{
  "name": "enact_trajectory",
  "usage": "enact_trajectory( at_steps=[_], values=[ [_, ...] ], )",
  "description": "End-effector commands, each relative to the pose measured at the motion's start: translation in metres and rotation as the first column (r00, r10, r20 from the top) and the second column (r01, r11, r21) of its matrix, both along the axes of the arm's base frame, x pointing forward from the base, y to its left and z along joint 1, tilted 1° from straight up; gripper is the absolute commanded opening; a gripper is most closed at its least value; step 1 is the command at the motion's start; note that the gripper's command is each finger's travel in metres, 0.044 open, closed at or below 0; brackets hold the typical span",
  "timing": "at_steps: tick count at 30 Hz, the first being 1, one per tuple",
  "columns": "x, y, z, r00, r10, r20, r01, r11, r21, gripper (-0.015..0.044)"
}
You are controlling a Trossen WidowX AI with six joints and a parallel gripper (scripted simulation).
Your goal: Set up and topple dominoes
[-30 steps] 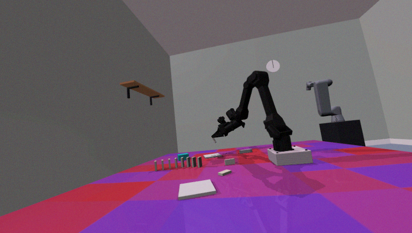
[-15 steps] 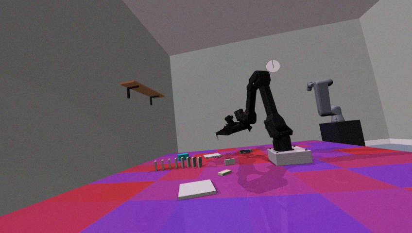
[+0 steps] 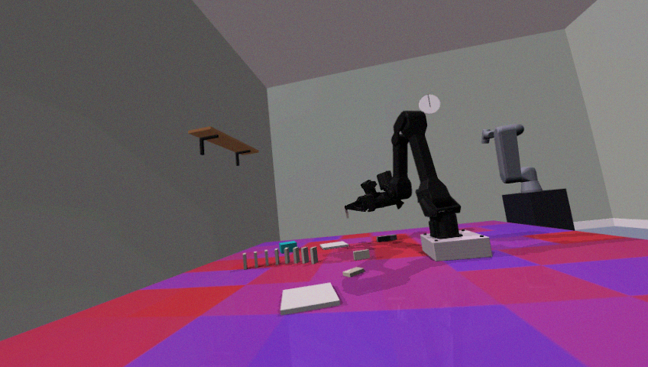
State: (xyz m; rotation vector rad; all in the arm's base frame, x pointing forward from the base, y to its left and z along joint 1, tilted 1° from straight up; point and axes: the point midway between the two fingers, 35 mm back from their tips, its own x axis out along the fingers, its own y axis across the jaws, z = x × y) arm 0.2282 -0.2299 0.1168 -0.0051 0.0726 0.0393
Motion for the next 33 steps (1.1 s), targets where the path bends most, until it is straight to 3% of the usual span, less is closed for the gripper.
enact_trajectory(
  at_steps=[1,12,33],
  values=[
    [-0.001,0.003,-0.001,1.000,0.006,0.002,-0.006,1.000,0.005,0.0107],
    [-0.001,0.002,-0.002,1.000,0.005,0.001,-0.005,1.000,0.004,0.0107],
    [0.006,-0.003,-0.058,1.000,-0.001,-0.017,0.001,1.000,-0.025,0.0107]
  ],
)
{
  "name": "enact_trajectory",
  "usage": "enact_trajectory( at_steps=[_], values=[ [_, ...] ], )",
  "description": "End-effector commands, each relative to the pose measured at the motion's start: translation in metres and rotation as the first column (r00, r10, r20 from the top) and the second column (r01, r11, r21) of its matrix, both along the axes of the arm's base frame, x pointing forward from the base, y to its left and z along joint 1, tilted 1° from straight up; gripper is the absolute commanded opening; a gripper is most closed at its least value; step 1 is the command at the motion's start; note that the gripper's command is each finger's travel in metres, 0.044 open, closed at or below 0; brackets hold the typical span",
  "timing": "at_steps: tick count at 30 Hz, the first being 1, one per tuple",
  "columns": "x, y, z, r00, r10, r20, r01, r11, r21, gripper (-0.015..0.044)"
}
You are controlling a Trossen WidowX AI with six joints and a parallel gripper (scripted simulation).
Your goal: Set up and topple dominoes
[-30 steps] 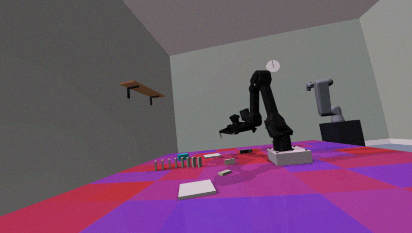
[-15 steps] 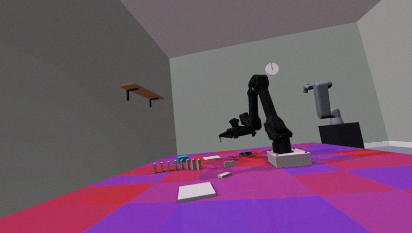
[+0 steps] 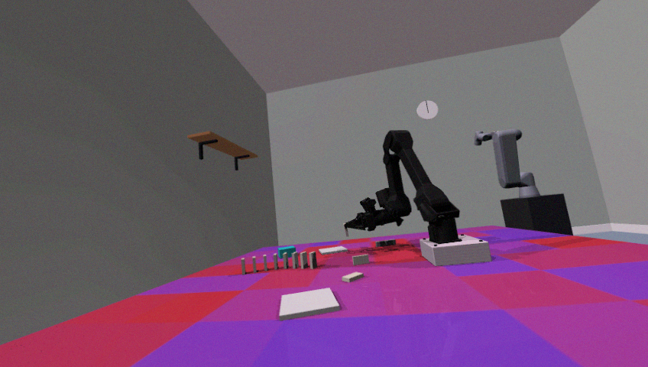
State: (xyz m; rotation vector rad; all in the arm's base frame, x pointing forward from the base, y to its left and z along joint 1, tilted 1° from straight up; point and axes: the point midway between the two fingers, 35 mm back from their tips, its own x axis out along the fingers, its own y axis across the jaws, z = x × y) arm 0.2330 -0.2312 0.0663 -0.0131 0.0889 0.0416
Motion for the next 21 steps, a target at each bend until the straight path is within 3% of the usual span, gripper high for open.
enact_trajectory(
  at_steps=[1,21],
  values=[
    [0.002,-0.002,-0.010,1.000,-0.004,-0.002,0.004,1.000,-0.018,0.0107],
    [0.003,0.007,-0.062,1.000,-0.008,-0.021,0.007,0.999,-0.045,0.0107]
  ],
)
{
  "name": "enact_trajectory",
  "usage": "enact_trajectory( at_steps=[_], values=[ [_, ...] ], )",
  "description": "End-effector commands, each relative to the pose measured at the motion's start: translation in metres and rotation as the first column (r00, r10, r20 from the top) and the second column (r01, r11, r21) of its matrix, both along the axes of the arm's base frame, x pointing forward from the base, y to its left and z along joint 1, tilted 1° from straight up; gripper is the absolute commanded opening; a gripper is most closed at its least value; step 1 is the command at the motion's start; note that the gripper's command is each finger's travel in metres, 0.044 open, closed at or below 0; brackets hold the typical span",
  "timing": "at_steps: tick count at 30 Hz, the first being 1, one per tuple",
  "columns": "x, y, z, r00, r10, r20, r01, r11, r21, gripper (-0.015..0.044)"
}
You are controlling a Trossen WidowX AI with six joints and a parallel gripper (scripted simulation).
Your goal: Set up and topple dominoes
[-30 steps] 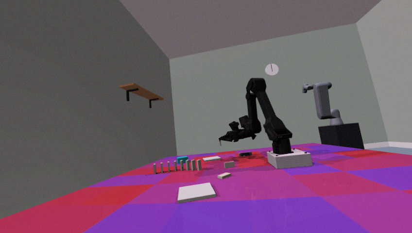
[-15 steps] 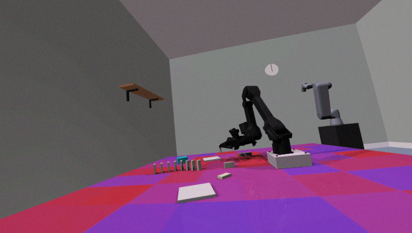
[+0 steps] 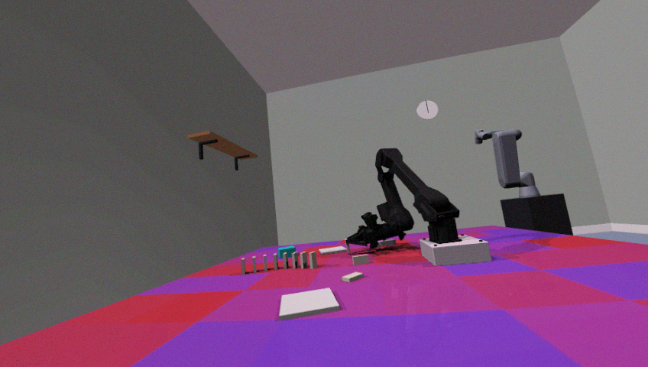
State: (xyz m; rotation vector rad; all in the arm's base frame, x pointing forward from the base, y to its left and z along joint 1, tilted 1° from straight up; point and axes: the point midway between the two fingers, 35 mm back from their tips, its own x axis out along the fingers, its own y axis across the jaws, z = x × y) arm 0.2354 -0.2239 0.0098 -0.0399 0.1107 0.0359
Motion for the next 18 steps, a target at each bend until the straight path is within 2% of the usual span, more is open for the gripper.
enact_trajectory(
  at_steps=[1,11,18],
  values=[
    [0.0007,-0.0002,-0.0061,1.000,-0.003,0.000,0.003,1.000,-0.017,0.0107],
    [0.0007,-0.0002,-0.0061,1.000,-0.003,0.000,0.003,1.000,-0.017,0.0107],
    [0.0007,-0.0002,-0.0061,1.000,-0.003,0.000,0.003,1.000,-0.017,0.0291]
  ],
)
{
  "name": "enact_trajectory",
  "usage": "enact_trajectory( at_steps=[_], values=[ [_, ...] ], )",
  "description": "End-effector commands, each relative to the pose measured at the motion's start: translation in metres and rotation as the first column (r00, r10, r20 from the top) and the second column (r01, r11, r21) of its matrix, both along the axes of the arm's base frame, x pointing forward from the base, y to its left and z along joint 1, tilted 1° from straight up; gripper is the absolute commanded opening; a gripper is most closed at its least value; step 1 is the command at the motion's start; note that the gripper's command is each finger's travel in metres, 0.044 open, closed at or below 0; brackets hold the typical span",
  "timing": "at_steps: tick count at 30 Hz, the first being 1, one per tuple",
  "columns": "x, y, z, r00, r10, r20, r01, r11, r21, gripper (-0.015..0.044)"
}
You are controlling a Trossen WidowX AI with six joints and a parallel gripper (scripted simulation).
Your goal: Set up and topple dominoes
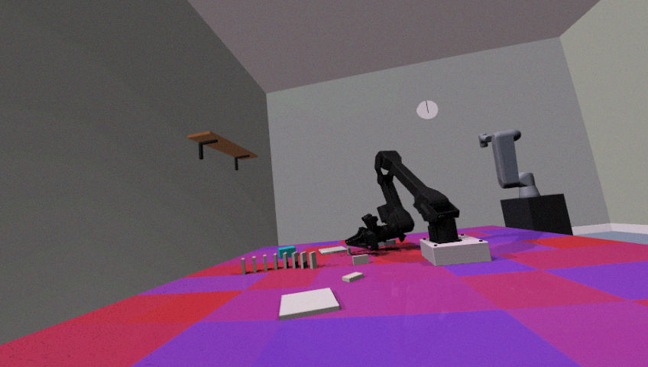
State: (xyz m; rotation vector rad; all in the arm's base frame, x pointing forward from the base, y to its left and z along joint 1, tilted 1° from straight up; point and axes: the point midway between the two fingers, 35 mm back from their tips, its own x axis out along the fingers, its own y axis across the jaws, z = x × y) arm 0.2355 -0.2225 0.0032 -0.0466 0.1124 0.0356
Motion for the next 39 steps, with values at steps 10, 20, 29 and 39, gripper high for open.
enact_trajectory(
  at_steps=[10,20,29,39],
  values=[
    [0.001,-0.002,0.005,1.000,-0.003,0.001,0.003,1.000,-0.010,0.0440],
    [0.000,-0.002,0.050,1.000,-0.003,-0.003,0.003,1.000,0.001,0.0440],
    [0.051,-0.053,0.036,0.954,-0.141,-0.266,0.167,0.983,0.075,0.0440],
    [0.079,-0.059,0.038,0.681,-0.152,-0.717,0.214,0.977,-0.004,0.0440]
  ],
)
